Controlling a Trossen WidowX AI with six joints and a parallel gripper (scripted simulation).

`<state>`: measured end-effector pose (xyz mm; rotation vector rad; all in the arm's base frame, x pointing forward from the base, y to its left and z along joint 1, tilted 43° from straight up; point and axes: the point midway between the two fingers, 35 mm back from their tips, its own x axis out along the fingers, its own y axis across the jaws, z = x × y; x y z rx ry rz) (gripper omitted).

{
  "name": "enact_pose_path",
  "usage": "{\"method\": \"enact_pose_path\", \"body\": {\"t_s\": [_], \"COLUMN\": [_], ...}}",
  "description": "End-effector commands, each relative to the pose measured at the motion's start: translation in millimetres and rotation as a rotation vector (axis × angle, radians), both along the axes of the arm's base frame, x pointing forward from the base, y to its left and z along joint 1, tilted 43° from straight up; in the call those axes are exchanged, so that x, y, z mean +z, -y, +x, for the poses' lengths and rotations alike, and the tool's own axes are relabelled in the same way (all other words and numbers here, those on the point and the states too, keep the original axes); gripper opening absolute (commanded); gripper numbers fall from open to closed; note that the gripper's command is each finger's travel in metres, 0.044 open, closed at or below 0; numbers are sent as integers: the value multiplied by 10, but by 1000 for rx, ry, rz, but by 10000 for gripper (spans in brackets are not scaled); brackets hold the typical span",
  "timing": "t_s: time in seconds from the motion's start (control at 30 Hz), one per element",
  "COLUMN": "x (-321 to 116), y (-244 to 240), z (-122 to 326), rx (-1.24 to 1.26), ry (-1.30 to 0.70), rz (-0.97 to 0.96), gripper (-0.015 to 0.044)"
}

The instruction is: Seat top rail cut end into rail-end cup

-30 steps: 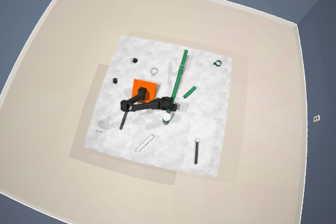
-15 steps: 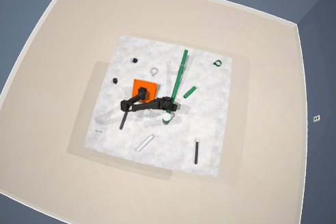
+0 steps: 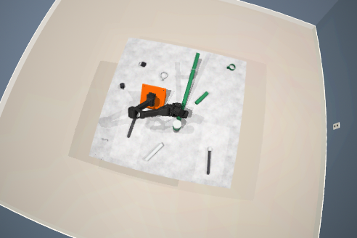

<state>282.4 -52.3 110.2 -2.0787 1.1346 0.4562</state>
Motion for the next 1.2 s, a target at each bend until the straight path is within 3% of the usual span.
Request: {"method": "enact_pose_path", "body": {"t_s": [0.0, 0.27, 0.8, 1.17], "x": [-1, -6, -21, -64], "y": [0, -169, -548, -1258], "z": [0, 6, -29, -14], "rx": [1, 1, 6, -397], "ry": [-1, -7, -12, 332], "rz": [0, 8, 14, 438], "gripper": [236, 440, 440, 440]}}
